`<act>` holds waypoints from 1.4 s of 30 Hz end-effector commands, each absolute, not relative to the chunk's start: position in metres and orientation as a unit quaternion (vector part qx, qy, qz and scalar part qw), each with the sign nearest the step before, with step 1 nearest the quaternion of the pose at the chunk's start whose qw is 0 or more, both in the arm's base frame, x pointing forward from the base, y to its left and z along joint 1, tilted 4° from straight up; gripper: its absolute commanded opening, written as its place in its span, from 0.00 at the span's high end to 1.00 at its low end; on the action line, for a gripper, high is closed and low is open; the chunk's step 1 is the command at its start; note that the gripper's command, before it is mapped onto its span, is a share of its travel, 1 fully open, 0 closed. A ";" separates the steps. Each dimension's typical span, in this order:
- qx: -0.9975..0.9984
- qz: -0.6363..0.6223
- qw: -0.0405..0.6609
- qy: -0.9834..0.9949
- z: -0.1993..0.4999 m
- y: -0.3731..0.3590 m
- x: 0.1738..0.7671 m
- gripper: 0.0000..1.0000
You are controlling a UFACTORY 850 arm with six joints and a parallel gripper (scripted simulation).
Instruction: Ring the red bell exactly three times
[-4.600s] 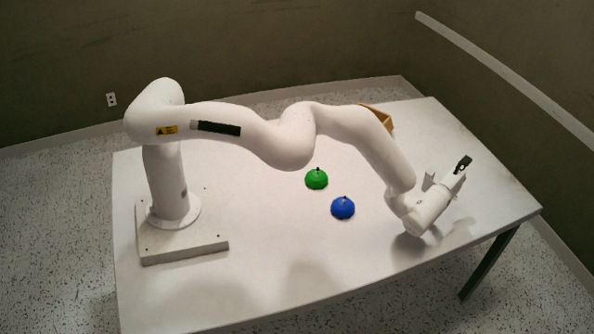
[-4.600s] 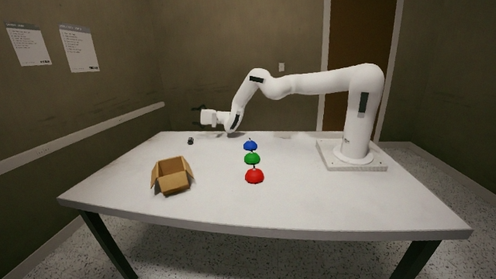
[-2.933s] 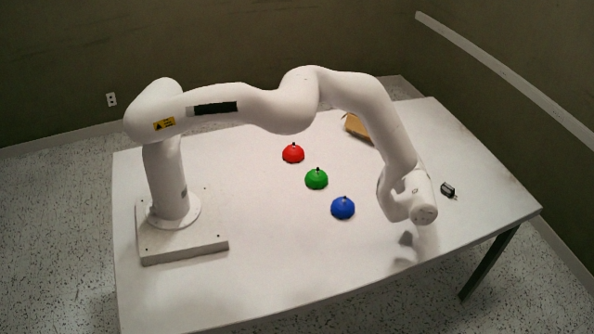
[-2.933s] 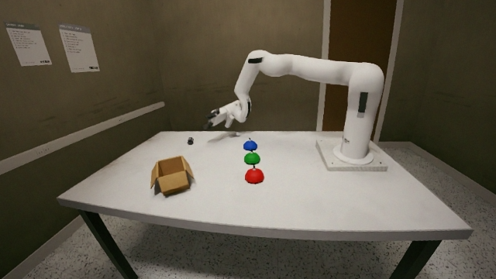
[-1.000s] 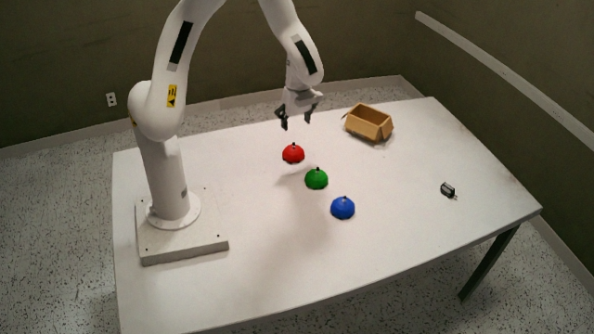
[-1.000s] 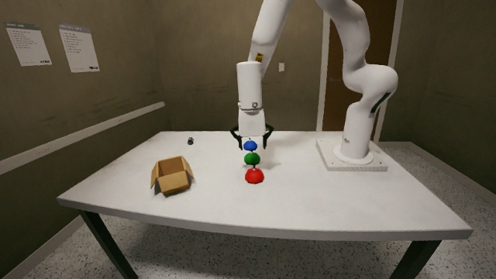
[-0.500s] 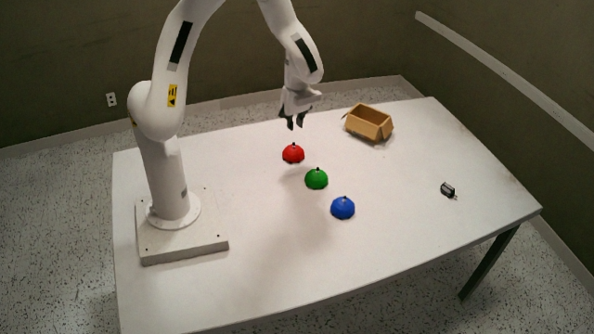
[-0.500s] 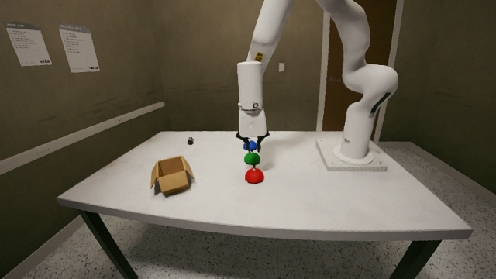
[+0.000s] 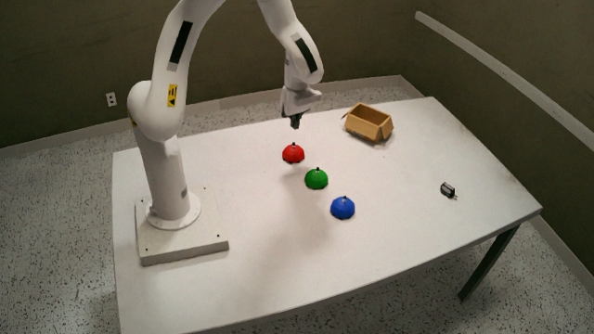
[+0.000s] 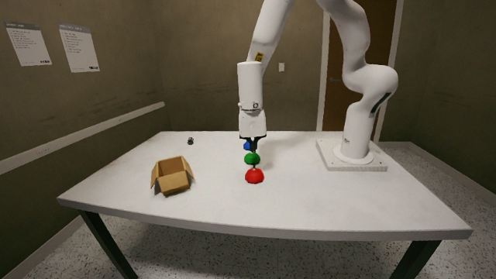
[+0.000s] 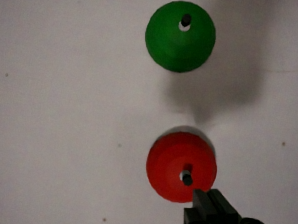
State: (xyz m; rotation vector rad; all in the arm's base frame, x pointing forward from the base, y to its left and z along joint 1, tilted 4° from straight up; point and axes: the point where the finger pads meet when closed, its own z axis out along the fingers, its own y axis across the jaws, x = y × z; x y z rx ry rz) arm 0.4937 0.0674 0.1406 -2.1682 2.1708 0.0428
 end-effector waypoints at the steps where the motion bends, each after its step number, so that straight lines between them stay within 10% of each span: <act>1: -0.706 0.013 0.037 0.707 0.141 0.067 0.495 1.00; 42: -0.706 0.014 0.036 0.707 0.129 0.069 0.495 1.00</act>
